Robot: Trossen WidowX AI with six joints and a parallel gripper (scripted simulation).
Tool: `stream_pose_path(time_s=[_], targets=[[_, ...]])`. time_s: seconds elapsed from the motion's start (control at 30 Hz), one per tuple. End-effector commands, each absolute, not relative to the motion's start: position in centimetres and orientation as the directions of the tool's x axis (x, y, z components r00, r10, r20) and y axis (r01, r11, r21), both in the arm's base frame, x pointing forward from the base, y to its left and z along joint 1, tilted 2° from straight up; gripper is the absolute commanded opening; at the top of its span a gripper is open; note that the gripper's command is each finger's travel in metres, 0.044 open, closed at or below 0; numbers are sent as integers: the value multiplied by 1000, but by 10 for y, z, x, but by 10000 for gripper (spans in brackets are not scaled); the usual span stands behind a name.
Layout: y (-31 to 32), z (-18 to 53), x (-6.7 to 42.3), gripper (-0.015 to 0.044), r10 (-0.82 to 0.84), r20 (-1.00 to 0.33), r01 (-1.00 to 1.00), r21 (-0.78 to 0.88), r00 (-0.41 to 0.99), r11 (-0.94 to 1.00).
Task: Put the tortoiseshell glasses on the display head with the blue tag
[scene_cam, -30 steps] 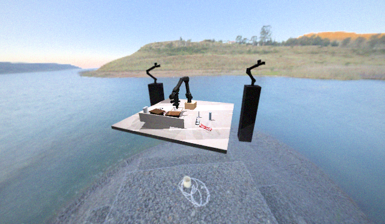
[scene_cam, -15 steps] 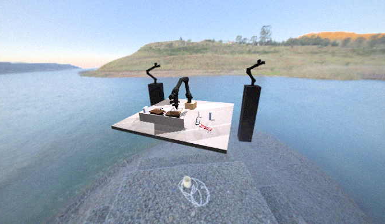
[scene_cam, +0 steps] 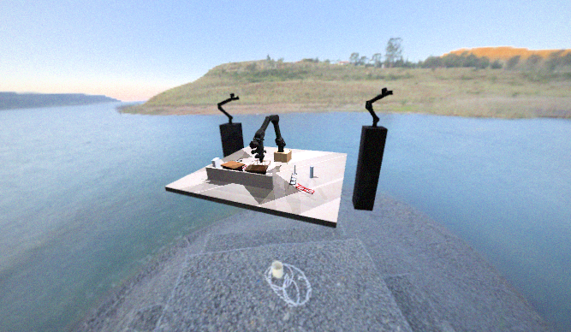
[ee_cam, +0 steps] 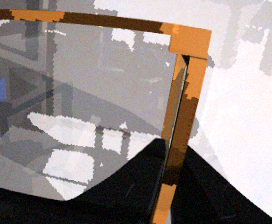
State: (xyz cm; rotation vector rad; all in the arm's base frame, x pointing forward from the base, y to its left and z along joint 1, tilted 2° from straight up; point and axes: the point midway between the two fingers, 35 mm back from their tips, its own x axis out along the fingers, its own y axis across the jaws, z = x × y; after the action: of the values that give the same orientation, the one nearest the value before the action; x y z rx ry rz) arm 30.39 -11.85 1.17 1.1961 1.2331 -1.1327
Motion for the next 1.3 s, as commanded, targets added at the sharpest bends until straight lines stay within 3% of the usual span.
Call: stream_pose_path(time_s=[0.0,1.27], targets=[[-118,10,309,0,27,-999,998,23,22,54],[-115,14,363,0,27,-999,998,28,26,54]])
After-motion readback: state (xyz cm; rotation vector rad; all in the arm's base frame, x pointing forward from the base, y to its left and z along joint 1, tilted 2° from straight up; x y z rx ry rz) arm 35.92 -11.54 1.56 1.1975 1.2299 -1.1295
